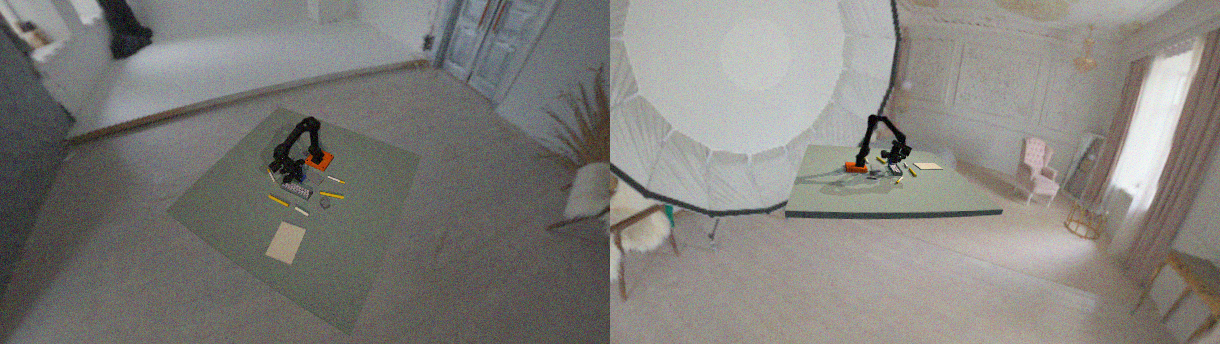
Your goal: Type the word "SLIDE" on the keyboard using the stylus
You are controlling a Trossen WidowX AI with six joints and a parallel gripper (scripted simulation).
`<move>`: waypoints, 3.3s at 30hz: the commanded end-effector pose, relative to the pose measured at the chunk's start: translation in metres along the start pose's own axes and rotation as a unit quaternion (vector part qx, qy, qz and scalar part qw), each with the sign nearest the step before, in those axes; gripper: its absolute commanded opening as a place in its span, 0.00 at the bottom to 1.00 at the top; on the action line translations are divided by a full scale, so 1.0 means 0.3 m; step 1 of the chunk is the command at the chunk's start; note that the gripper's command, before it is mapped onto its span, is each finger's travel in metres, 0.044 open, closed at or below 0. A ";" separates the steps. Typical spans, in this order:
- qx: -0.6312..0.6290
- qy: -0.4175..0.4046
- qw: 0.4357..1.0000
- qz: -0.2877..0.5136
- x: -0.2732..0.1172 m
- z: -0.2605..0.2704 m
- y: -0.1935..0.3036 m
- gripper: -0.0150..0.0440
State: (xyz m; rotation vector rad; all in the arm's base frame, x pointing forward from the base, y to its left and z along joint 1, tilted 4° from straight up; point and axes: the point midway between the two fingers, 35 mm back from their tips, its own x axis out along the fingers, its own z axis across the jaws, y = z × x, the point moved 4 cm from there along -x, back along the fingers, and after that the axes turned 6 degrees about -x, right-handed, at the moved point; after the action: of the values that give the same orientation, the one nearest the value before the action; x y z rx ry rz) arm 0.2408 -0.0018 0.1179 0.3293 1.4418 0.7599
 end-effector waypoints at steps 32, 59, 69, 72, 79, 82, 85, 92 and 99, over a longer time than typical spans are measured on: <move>0.014 -0.040 0.979 0.198 0.100 0.140 0.094 0.34; 0.014 -0.040 0.979 0.198 0.144 0.136 0.061 0.39; 0.014 -0.040 0.979 0.198 0.152 0.136 0.055 0.39; 0.014 -0.040 0.979 0.198 0.152 0.136 0.055 0.39; 0.014 -0.040 0.979 0.198 0.121 0.140 0.077 0.39; 0.014 -0.040 0.979 0.198 0.076 0.143 0.111 0.39; 0.014 -0.040 0.979 0.198 0.047 0.144 0.134 0.39; 0.043 -0.070 0.978 0.189 0.030 0.137 0.103 0.36; 0.120 -0.154 0.965 0.174 -0.049 0.112 0.044 0.28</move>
State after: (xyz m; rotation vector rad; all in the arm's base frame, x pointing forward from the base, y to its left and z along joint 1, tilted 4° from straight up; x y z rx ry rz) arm 0.2715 0.0177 0.1388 0.8059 1.2397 0.8433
